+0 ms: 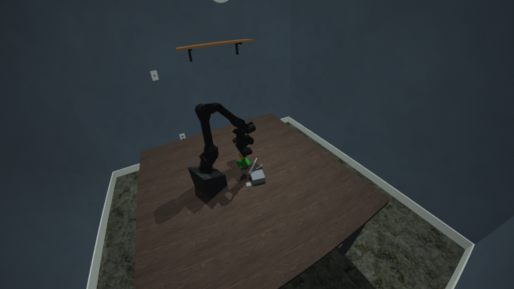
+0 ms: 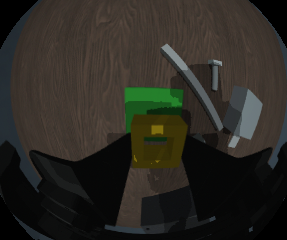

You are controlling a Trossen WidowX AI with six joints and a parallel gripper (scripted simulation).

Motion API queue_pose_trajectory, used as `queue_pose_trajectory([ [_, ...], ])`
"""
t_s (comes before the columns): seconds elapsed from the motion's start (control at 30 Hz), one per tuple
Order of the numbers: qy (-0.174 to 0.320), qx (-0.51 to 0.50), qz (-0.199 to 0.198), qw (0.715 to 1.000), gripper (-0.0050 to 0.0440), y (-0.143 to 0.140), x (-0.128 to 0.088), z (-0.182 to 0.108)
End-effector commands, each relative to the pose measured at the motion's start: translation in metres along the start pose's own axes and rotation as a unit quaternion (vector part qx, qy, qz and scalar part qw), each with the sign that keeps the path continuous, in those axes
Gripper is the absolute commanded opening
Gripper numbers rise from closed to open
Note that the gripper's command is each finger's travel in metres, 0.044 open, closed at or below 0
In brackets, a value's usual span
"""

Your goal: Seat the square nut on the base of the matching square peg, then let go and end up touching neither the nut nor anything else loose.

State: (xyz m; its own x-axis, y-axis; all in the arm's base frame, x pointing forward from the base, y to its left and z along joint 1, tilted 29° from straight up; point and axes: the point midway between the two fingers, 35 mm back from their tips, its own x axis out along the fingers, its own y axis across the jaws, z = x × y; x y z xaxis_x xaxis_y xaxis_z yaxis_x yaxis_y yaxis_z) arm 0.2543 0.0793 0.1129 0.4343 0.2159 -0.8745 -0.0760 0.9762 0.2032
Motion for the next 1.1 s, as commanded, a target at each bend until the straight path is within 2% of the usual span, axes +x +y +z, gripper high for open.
queue_pose_trajectory([
  [0.0,0.0,0.002,-0.002,1.0,0.0,-0.001,0.0003,-0.0003],
  [1.07,0.0,0.002,-0.002,1.0,0.0,-0.0022,0.0036,-0.0007],
])
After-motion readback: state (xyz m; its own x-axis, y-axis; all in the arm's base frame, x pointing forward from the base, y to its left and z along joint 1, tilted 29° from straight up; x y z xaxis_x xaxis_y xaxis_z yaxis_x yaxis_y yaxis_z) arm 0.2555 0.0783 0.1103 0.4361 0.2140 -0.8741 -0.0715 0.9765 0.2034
